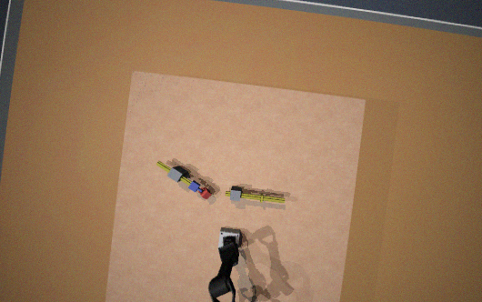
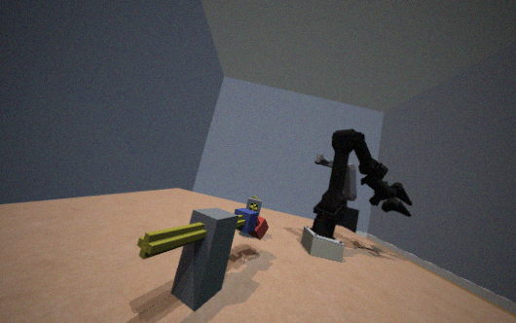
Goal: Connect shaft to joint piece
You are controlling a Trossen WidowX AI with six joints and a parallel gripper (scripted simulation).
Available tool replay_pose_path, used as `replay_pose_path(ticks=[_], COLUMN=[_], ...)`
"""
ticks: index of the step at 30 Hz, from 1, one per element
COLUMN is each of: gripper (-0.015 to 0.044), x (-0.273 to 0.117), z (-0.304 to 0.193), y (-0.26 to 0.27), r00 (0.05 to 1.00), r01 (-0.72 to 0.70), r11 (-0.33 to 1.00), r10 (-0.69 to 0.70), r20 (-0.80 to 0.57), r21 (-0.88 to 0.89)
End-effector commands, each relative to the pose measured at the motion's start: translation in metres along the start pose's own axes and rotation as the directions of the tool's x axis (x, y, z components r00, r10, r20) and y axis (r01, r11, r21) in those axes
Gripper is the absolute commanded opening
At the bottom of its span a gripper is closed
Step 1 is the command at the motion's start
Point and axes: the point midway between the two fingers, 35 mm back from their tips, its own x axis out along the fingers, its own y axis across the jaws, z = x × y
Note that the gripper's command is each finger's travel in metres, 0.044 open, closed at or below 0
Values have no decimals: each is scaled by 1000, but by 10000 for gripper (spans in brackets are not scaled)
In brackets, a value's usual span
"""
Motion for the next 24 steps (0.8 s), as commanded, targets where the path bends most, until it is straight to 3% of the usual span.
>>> replay_pose_path(ticks=[1,13,24], gripper=[426,440,440], x=[0,18,25], z=[0,-1,-7], y=[0,-20,-27], r00=[1000,974,889], r01=[-2,-82,-61], r11=[1000,946,829], r10=[2,143,298], r20=[2,176,348], r21=[-5,-312,-555])
